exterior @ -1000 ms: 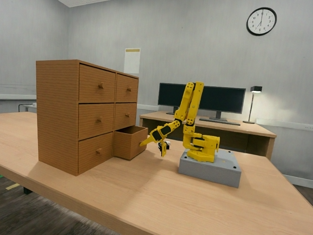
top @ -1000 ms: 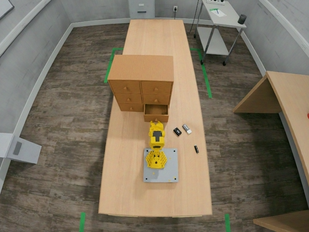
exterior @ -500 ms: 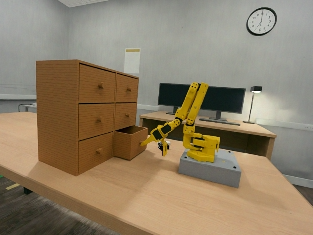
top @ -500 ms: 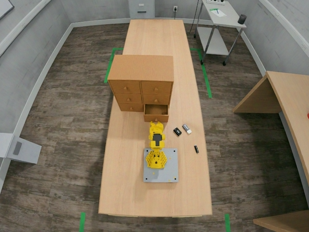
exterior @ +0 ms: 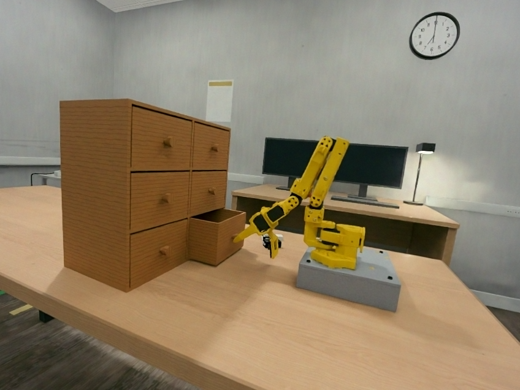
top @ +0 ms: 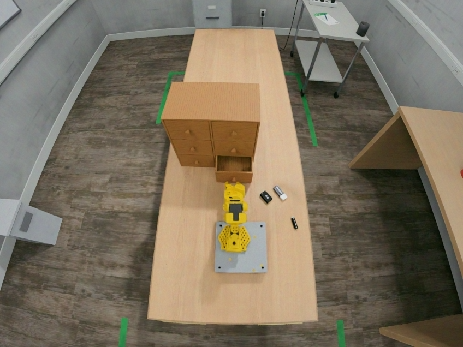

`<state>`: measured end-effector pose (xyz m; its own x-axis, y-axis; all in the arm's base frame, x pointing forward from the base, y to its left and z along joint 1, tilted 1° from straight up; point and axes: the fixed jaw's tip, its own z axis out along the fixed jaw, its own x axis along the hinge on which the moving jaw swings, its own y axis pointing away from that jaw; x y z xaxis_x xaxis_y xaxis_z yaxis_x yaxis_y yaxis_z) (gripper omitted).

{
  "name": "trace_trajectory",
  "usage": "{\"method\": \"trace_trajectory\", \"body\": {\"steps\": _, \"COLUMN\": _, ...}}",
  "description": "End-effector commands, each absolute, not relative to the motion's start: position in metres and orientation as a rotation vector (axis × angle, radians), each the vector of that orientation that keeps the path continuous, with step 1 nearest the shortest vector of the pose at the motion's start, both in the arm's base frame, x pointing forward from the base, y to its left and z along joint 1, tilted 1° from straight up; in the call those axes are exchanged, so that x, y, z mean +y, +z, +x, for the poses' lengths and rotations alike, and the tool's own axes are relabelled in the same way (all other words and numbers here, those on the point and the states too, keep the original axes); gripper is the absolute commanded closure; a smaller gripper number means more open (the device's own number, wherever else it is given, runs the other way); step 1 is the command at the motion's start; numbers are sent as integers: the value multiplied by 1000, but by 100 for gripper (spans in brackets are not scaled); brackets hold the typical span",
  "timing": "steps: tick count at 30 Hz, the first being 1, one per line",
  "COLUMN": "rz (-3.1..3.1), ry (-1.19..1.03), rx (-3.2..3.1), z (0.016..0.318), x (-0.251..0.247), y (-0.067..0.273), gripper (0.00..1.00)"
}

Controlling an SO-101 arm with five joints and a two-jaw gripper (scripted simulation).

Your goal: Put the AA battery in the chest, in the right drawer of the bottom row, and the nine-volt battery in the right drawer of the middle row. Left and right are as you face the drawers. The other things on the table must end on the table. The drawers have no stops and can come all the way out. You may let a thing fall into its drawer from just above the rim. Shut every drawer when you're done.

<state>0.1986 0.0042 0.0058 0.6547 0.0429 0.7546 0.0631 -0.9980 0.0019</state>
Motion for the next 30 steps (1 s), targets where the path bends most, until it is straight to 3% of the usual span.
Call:
{"method": "trace_trajectory", "body": {"steps": 1, "rz": -2830, "ry": -1294, "rx": -86, "z": 206, "x": 5, "y": 13, "gripper": 79}}
{"method": "trace_trajectory", "body": {"steps": 30, "rz": -2873, "ry": -1182, "rx": -71, "z": 208, "x": 6, "y": 56, "gripper": 79}}
